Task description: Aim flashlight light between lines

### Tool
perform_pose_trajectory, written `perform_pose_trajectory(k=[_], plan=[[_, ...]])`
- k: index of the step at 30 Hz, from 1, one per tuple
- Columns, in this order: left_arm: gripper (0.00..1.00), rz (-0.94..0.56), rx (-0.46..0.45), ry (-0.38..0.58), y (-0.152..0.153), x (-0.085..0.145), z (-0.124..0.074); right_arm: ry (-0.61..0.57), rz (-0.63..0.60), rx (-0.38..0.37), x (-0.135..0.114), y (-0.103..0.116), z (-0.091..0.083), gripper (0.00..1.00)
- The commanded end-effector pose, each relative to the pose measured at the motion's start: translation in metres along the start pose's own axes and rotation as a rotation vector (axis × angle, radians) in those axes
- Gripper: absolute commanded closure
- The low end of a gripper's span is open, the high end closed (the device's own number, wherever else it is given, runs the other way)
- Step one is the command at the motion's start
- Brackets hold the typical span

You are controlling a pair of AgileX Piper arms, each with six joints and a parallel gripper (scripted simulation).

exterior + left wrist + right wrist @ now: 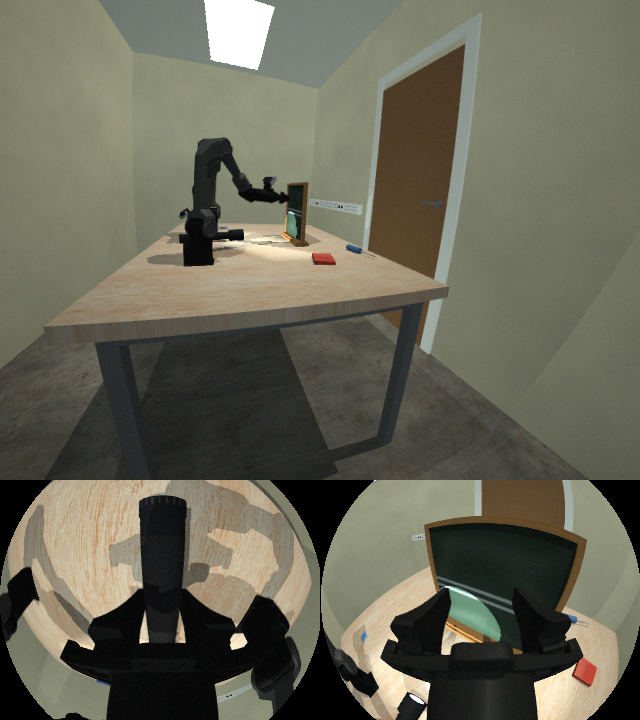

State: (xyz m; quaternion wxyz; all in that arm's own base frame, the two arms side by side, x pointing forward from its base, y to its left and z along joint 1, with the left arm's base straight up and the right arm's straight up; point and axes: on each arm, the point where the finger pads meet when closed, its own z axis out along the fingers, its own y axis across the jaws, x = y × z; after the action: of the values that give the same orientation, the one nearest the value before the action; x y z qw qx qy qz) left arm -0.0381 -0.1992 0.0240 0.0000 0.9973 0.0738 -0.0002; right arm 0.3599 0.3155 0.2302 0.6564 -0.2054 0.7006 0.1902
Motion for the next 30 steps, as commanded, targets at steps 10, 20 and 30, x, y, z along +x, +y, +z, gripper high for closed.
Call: perform_pose_trajectory(k=[10, 20, 30], plan=[[0.63, 0.000, -0.001, 0.000, 0.0003, -0.0001, -0.0003, -0.015, -0.002, -0.001, -0.0036, -0.0011, -0.0005, 0.00], [0.63, 0.000, -0.001, -0.001, 0.0004, -0.0001, -0.0003, -0.020, -0.003, -0.001, -0.0047, -0.0015, -0.0007, 0.00], [0.63, 0.000, -0.002, -0.001, 0.0004, -0.0001, -0.0003, -0.022, -0.003, -0.001, -0.0052, -0.0017, -0.0008, 0.00]])
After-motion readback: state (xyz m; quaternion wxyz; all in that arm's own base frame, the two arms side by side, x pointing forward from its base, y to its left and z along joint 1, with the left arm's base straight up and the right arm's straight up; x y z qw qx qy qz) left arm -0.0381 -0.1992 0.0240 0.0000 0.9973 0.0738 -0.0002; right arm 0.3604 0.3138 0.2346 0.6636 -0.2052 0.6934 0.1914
